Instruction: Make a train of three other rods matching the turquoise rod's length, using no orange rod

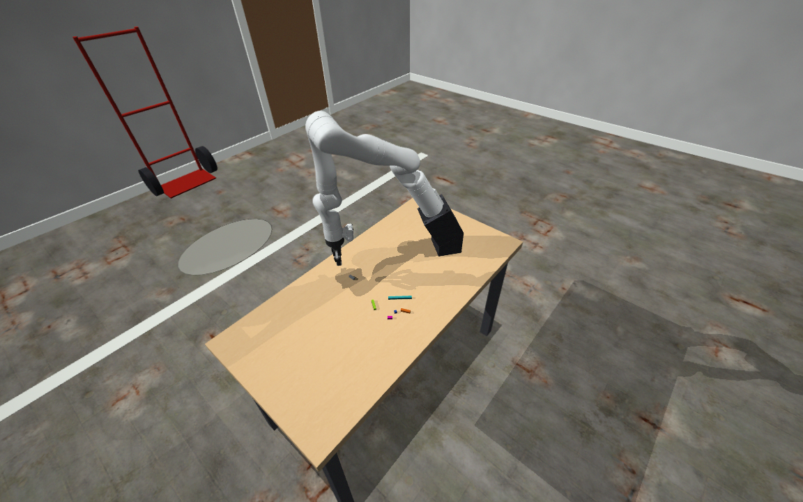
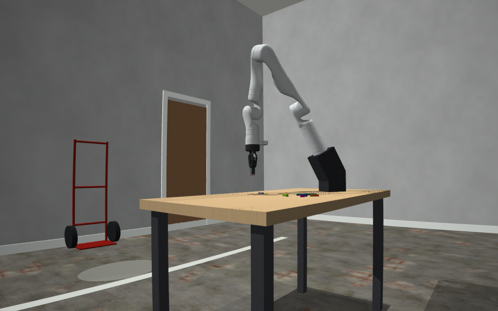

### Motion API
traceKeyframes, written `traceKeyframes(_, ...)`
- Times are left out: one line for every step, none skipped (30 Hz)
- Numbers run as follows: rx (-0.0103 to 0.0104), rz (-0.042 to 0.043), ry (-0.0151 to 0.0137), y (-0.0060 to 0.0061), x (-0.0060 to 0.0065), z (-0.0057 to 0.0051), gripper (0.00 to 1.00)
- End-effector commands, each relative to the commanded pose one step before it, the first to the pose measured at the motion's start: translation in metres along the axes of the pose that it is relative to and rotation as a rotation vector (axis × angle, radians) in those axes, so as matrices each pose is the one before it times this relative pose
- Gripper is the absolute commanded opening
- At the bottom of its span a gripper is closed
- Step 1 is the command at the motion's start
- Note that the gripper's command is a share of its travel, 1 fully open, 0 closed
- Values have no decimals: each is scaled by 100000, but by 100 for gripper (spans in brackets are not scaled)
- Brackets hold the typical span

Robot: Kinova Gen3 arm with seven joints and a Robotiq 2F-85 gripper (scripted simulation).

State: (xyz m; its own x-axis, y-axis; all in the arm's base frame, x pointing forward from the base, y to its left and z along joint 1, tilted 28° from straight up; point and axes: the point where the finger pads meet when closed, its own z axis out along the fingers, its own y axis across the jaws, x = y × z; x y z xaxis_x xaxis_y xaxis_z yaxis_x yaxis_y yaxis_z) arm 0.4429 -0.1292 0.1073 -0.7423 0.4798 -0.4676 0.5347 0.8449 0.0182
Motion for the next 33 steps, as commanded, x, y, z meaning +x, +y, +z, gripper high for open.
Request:
traceKeyframes(-62, 357, 126, 288, 235, 17, 5)
traceKeyframes(51, 439, 75, 140, 145, 31, 5)
traceKeyframes(62, 536, 88, 169, 179, 36, 5)
traceKeyframes(73, 635, 101, 199, 214, 42, 5)
traceKeyframes(0, 0, 0, 0, 0, 0, 5)
traceKeyframes(0, 0, 0, 0, 0, 0, 5)
traceKeyframes(84, 735, 111, 227, 250, 46, 5)
traceKeyframes(95, 834, 120, 254, 287, 50, 5)
traceKeyframes(105, 931, 125, 279, 324, 53, 5)
traceKeyframes(113, 1023, 127, 301, 361, 54, 5)
traceKeyframes(120, 1110, 125, 320, 397, 55, 5)
traceKeyframes(124, 1191, 120, 334, 431, 53, 5)
traceKeyframes(126, 1265, 111, 346, 465, 51, 5)
traceKeyframes(125, 1330, 100, 353, 495, 47, 5)
traceKeyframes(120, 1387, 85, 356, 524, 41, 5)
traceKeyframes(113, 1435, 68, 355, 549, 35, 5)
traceKeyframes(101, 1474, 50, 350, 570, 27, 5)
traceKeyframes(87, 1503, 31, 342, 588, 19, 5)
traceKeyframes(69, 1522, 11, 330, 602, 10, 5)
traceKeyframes(48, 1531, -7, 316, 611, 1, 5)
traceKeyframes(25, 1531, -25, 300, 615, -8, 5)
traceKeyframes(0, 0, 0, 0, 0, 0, 5)
traceKeyframes(0, 0, 0, 0, 0, 0, 5)
traceKeyframes(1, 1521, -41, 282, 615, -17, 5)
traceKeyframes(-24, 1501, -54, 262, 610, -26, 5)
traceKeyframes(-49, 1472, -65, 242, 601, -34, 5)
traceKeyframes(-73, 1434, -73, 221, 587, -41, 5)
traceKeyframes(-96, 1387, -78, 201, 569, -47, 5)
traceKeyframes(-116, 1332, -80, 180, 547, -52, 5)
traceKeyframes(-133, 1270, -80, 161, 521, -56, 5)
traceKeyframes(-146, 1200, -78, 142, 492, -58, 5)
traceKeyframes(-155, 1124, -73, 124, 461, -59, 5)
traceKeyframes(-159, 1043, -68, 108, 427, -59, 5)
